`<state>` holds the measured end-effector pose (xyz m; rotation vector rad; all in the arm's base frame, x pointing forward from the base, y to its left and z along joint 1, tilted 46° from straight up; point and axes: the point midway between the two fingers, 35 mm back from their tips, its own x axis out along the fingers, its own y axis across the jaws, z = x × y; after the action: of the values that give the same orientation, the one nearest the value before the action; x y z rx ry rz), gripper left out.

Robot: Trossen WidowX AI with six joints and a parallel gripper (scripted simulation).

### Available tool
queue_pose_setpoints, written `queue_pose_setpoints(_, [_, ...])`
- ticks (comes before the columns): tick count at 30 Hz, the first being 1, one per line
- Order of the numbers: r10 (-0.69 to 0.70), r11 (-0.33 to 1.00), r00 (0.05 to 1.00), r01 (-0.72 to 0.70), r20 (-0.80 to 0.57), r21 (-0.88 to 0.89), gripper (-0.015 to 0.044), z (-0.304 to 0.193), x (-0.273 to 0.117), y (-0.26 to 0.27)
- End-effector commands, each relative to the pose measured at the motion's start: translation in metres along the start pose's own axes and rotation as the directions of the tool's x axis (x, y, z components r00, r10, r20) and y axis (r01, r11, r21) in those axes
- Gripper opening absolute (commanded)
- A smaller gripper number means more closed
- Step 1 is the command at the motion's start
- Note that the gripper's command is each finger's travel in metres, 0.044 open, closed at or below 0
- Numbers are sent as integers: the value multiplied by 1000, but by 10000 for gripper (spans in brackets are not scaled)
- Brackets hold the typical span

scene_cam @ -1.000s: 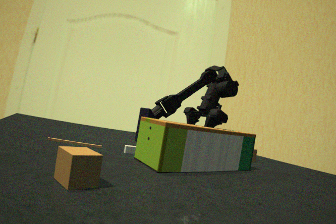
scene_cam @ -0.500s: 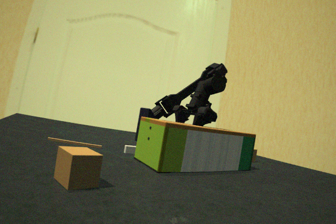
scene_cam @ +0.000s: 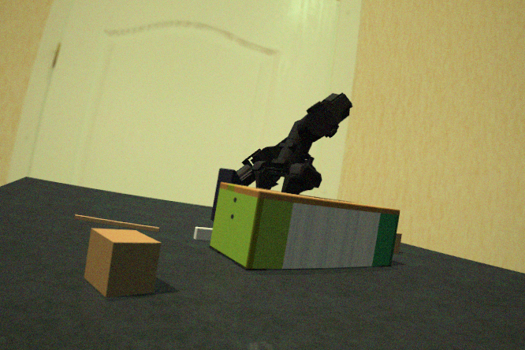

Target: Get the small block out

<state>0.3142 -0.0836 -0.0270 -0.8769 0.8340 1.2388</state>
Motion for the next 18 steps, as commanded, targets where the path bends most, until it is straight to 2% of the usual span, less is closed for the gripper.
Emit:
queue_pose_setpoints(1, [5,1000,1000,-5,-5,-2,400,-13,6,0])
queue_pose_setpoints(18, [4,1000,1000,-4,-8,-3,400,-54,20,0])
